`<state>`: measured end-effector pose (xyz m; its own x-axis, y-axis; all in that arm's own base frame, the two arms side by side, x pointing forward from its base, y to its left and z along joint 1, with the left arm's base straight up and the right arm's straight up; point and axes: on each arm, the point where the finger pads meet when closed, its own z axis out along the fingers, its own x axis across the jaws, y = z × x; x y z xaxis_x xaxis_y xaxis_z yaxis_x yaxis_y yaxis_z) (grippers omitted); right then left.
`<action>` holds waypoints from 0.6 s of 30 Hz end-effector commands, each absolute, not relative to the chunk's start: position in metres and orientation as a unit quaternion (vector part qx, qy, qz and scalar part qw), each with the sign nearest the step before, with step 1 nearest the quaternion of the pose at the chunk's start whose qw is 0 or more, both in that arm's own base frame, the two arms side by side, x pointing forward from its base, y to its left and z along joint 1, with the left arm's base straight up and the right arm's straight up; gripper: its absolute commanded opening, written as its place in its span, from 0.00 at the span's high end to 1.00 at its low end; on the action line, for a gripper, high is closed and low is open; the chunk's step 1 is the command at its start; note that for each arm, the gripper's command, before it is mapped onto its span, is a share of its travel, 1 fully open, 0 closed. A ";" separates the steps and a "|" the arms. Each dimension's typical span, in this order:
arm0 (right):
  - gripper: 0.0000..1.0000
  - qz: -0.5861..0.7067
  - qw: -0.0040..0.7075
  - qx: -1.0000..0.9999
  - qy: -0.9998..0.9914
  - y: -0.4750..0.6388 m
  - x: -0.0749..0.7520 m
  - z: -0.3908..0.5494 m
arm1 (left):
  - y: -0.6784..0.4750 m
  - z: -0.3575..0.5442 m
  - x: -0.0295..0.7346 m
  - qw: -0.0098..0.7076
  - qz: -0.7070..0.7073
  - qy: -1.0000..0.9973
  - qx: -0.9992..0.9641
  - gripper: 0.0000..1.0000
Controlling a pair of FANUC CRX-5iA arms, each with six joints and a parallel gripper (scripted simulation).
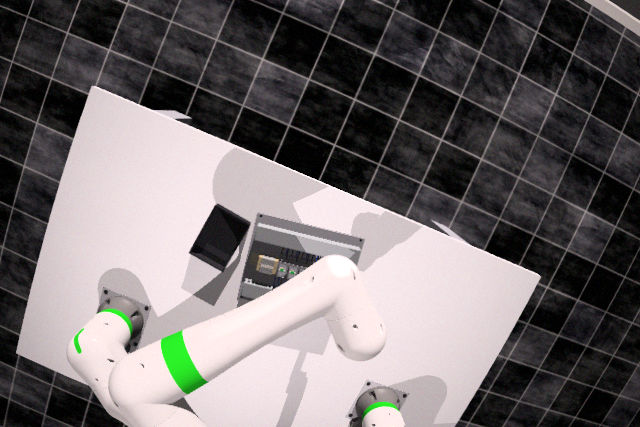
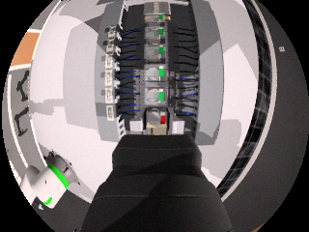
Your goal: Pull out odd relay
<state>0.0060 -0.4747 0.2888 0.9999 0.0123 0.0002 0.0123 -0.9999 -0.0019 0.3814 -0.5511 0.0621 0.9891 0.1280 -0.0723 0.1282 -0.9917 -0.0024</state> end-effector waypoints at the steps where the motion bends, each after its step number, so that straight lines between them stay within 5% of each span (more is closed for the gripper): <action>1: 0.00 0.000 0.000 -1.000 -0.006 -0.475 0.006 0.290 | -0.552 0.064 0.381 0.002 -0.032 0.064 0.997 1.00; 18: 0.00 0.000 0.000 -1.000 -0.006 -0.475 0.006 0.290 | -0.552 0.064 0.381 0.001 -0.019 0.064 0.998 1.00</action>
